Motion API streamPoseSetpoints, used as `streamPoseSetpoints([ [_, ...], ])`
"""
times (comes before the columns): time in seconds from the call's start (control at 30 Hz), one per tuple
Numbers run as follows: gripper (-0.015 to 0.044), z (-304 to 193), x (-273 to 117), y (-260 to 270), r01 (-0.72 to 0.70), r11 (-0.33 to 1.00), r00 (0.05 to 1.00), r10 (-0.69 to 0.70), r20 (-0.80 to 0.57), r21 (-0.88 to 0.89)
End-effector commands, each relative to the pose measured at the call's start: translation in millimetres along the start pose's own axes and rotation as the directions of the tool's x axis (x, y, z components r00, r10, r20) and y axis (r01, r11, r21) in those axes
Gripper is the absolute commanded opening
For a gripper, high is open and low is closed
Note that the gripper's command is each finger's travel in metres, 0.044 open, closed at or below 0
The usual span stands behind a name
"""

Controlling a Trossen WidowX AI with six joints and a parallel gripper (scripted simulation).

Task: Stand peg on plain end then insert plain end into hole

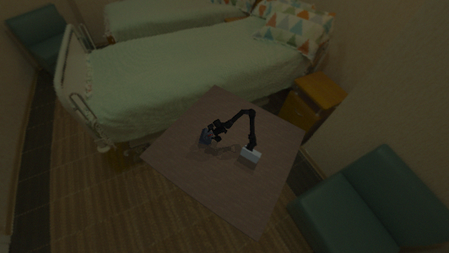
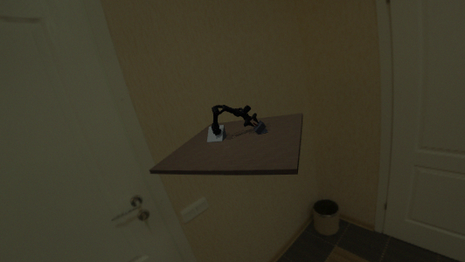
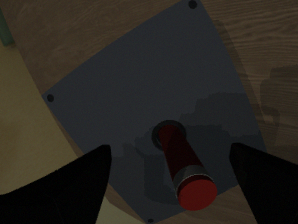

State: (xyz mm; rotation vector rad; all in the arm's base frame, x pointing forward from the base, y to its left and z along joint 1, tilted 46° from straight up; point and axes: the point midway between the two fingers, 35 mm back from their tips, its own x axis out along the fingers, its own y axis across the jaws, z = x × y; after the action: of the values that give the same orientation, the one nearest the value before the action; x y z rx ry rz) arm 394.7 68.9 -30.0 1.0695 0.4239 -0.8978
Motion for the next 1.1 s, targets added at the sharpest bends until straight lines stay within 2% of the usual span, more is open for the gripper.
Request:
streamPoseSetpoints([
  [0.0,0.0440,0,-4,0,0.000,1.000,1.000,0.000,-0.001,0.001],
  [1.07,0.0440,-5,-60,3,0.003,1.000,1.000,-0.003,-0.011,-0.004],
])
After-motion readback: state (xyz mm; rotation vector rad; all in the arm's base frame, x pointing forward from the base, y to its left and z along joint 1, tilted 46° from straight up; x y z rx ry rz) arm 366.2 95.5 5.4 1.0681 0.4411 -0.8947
